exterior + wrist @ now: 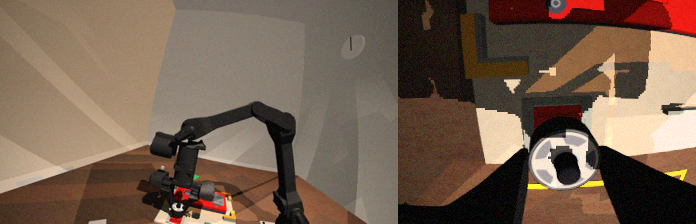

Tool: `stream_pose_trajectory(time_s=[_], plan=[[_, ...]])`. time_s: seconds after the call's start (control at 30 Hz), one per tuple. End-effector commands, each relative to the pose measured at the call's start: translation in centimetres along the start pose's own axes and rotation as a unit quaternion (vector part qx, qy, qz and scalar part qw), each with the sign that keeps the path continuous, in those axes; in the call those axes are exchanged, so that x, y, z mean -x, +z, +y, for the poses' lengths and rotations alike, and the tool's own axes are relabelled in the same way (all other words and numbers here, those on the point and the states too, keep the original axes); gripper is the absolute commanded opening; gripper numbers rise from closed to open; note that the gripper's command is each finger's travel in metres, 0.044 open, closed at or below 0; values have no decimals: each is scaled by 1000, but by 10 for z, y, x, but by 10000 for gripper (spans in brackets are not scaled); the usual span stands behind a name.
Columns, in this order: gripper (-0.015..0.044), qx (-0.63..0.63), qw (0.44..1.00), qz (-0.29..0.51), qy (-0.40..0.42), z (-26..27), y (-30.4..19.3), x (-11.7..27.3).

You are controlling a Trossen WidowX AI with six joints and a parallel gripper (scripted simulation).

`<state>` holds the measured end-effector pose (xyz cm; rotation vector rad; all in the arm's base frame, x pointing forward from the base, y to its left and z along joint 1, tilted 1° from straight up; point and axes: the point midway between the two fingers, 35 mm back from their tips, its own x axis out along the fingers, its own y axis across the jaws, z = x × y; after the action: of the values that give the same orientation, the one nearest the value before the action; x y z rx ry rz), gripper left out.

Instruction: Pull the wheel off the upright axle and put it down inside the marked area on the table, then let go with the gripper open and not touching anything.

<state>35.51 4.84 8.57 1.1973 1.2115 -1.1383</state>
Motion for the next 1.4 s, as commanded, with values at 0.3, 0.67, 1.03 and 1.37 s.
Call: stream_pose_trajectory(time_s=[0.3,0.67,1.03,1.37], plan=[[0,0,1000,0,0,0,0,5],[0,-1,1000,0,0,0,0,8],[0,-1,1000,1,0,0,0,12],[0,-1,1000,1,0,0,0,15]])
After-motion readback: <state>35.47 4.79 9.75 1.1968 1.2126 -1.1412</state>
